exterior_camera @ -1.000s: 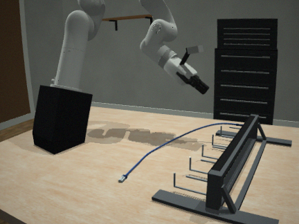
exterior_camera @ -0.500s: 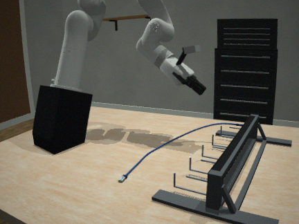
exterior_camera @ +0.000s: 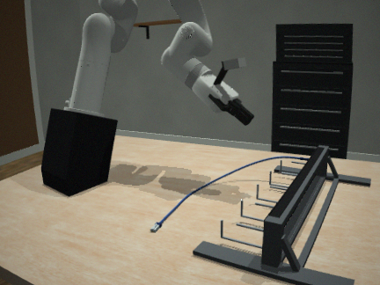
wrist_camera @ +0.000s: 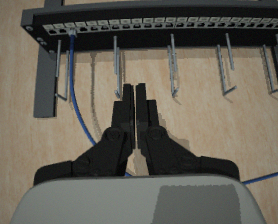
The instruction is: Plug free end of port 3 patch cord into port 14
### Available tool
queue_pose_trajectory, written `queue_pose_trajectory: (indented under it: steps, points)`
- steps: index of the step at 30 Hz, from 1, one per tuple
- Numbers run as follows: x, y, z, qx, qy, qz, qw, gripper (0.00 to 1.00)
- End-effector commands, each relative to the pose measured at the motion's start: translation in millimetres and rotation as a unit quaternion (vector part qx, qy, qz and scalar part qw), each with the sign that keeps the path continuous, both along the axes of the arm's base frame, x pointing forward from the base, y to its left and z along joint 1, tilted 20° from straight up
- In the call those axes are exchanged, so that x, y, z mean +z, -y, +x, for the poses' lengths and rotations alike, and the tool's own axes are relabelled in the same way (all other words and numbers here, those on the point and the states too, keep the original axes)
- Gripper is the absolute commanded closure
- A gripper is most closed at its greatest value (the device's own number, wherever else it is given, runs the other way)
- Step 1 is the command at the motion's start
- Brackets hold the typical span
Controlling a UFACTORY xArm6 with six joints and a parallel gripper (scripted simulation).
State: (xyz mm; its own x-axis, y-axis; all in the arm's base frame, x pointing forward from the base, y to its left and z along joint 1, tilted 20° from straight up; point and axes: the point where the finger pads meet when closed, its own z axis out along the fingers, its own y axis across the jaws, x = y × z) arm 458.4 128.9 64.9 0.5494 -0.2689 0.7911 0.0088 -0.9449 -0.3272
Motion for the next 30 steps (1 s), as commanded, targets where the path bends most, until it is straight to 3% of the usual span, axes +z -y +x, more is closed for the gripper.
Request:
queue_pose_trajectory:
  steps: [1,10,17,30]
  points:
    - [-2.8,12.6,2.3,0.003,0.003,0.003,1.000,1.00]
    - [-4.6,15.8,3.3,0.003,0.003,0.003,1.000,1.00]
    - [-12.4,12.8,16.1,0.003,0.003,0.003,1.000,1.00]
    - [-54.7,-3.3,85.4,0.003,0.003,0.003,1.000,1.00]
